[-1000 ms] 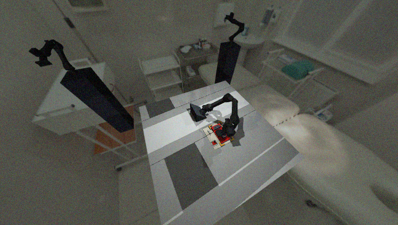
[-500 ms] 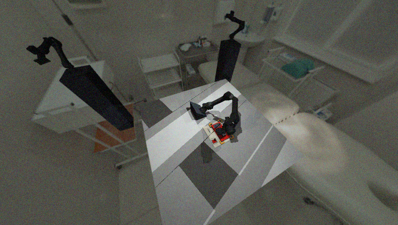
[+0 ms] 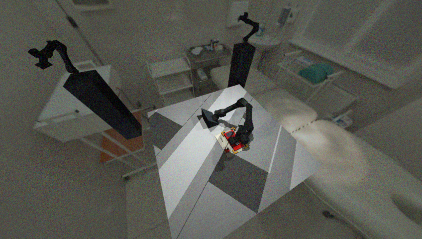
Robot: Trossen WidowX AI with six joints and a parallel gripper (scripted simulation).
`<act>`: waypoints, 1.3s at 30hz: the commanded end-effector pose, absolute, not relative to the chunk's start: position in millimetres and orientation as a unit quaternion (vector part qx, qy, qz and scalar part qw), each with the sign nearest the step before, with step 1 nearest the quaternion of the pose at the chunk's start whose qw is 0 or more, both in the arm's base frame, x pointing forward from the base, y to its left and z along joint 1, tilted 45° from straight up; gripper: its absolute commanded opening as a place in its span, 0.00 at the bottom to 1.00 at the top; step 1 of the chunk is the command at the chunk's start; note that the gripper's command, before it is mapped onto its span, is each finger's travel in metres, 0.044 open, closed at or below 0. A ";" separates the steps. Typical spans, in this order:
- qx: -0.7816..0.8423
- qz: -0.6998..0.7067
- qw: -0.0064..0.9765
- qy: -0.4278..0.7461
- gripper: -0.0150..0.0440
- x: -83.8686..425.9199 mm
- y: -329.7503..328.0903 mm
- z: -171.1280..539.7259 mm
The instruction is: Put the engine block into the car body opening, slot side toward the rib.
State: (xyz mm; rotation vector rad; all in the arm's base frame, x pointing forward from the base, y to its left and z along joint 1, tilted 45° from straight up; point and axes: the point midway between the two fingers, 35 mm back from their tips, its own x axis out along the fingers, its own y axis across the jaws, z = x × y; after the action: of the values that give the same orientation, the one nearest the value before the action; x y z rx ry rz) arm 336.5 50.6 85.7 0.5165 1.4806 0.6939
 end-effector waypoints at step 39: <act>0.228 0.306 0.654 0.653 0.66 336.1 58.7 77.5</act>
State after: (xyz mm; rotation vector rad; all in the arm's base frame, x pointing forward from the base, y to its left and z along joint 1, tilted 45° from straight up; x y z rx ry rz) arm 336.1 58.9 77.4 0.5172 1.4803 0.6944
